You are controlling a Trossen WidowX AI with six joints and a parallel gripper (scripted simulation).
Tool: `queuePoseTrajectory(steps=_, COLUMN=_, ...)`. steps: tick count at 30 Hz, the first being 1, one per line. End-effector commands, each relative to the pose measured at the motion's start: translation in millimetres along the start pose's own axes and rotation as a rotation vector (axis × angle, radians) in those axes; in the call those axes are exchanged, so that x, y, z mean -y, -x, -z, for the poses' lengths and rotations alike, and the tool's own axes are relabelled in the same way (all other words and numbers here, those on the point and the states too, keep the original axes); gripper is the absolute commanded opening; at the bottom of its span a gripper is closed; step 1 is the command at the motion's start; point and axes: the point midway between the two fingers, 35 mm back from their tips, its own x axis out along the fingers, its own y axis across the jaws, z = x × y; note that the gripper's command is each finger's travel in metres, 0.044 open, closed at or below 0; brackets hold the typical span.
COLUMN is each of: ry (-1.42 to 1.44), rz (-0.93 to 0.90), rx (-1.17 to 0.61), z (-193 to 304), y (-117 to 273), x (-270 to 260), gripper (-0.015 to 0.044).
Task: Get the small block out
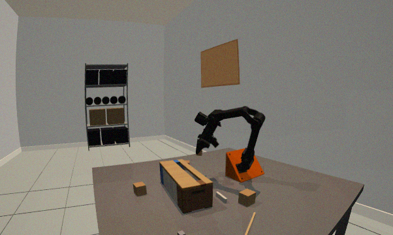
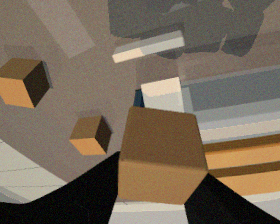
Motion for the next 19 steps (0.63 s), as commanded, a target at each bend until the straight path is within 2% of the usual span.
queuePoseTrajectory(steps=1, ry=-0.004, rz=-0.005, rx=0.002, z=-0.5, y=0.4, x=-0.5, gripper=0.0)
queuePoseTrajectory(steps=19, ry=-0.004, rz=-0.005, rx=0.002, z=-0.5, y=0.4, x=-0.5, gripper=0.0)
